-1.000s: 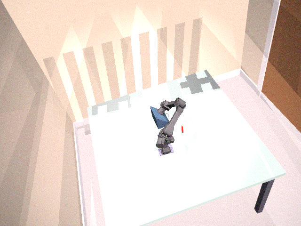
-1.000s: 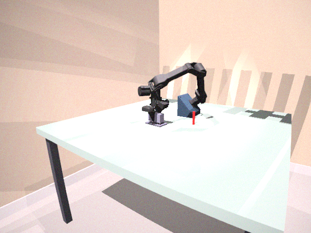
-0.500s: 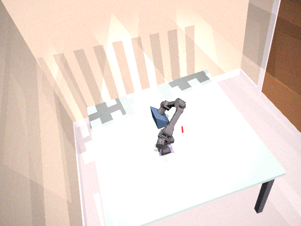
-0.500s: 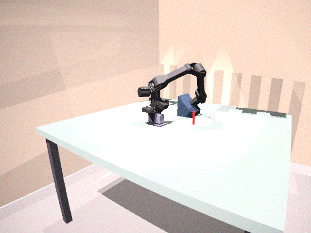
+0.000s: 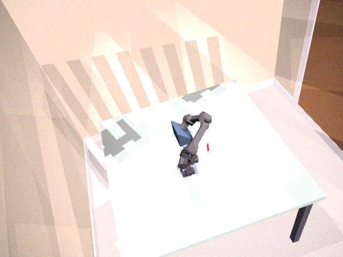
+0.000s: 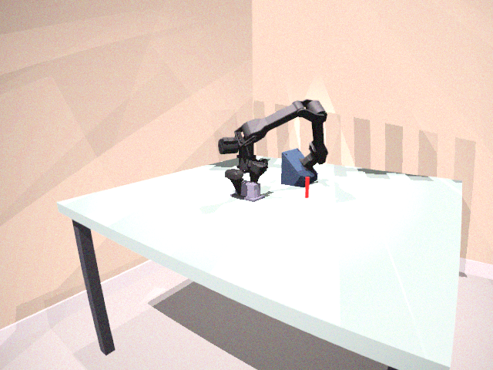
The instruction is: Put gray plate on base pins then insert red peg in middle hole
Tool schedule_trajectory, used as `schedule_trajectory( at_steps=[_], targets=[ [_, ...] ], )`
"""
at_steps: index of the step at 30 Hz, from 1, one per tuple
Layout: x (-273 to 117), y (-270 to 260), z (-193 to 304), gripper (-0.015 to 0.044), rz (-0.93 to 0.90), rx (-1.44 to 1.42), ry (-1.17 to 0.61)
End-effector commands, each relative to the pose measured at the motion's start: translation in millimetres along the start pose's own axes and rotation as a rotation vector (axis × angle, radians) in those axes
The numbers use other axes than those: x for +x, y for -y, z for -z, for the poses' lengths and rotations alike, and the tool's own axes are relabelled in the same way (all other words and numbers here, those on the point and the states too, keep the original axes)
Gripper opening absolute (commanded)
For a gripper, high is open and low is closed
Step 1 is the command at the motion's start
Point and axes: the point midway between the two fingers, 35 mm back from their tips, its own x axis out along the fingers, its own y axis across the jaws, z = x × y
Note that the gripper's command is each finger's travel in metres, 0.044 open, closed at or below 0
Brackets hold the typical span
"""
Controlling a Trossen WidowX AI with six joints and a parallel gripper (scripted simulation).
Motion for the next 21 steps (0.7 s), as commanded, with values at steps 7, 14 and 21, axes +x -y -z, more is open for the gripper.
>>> schedule_trajectory(
  at_steps=[7, 14, 21],
  targets=[
    [-53.5, 6.6, 3.2, 0.0440, 0.001, 0.005, -0.006],
    [-123.6, 4.4, 0.9, 0.0440, -0.003, 0.010, -0.002],
    [-126.5, 1.5, -11.5, 0.0440, -0.003, 0.142, -0.003]
  ],
)
